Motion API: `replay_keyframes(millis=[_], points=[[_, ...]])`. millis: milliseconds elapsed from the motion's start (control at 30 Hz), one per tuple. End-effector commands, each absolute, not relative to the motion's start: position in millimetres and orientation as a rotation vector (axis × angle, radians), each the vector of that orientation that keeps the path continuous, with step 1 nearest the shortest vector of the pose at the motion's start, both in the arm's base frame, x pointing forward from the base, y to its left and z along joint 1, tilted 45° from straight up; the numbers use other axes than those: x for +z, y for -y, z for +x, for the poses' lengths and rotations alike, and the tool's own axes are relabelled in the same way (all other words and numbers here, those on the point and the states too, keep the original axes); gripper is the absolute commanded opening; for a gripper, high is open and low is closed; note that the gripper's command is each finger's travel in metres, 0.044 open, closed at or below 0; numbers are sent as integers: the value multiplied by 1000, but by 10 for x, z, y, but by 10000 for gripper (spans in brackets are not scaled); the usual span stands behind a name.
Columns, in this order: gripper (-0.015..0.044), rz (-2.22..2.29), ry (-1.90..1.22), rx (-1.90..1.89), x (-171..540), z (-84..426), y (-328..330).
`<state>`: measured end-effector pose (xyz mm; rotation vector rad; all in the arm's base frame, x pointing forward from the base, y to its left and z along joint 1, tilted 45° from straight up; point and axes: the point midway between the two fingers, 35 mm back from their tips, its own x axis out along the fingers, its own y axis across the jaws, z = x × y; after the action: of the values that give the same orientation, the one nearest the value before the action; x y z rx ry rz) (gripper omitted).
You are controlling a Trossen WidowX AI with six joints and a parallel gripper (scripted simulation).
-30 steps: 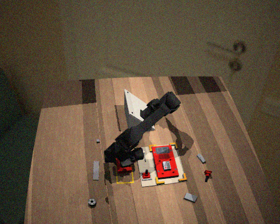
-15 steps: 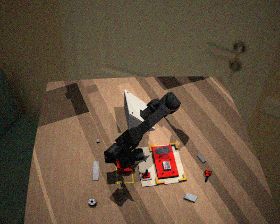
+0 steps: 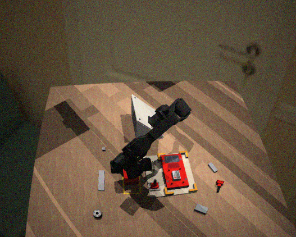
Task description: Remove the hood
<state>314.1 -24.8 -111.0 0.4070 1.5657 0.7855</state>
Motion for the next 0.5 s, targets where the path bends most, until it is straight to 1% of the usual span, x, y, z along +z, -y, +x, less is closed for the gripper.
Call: replay_keyframes(millis=[0, 467], points=[[0, 416, -1567, 784, -1128, 3130, 226], [0, 416, -1567, 784, -1177, 3118, 179]])
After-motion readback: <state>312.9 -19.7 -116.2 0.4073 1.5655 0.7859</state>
